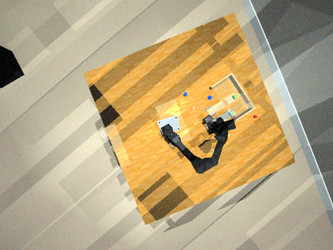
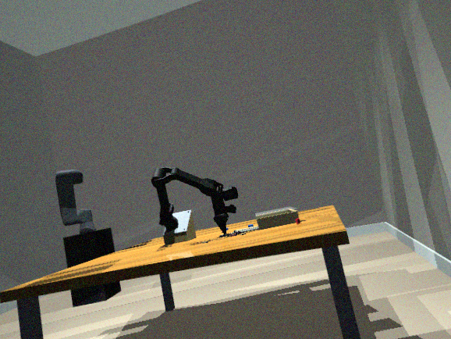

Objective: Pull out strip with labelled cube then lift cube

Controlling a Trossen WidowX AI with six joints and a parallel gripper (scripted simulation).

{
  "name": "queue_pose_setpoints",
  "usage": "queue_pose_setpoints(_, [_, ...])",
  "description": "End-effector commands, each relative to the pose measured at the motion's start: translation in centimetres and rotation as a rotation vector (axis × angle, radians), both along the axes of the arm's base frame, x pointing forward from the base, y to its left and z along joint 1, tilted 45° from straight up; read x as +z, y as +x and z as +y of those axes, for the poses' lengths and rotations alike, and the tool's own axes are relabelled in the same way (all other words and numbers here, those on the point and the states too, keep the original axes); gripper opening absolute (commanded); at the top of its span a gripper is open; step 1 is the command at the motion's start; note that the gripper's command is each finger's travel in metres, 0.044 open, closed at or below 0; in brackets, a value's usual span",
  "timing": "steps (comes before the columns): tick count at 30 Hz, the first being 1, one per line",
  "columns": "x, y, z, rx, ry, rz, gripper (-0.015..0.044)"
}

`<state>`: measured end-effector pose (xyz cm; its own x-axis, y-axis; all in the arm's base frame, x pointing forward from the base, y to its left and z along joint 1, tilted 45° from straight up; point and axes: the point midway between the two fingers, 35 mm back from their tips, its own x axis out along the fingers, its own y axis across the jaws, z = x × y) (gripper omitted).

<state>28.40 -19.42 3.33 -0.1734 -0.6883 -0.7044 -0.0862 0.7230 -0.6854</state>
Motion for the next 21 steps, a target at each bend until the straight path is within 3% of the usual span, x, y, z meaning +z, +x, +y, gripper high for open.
queue_pose_setpoints(1, [-0.3, -1.4, -0.2, -0.01, 0.004, 0.026, 0.0])
queue_pose_setpoints(21, [0.2, -4.3, 0.1, -0.01, 0.004, 0.028, 0.0])
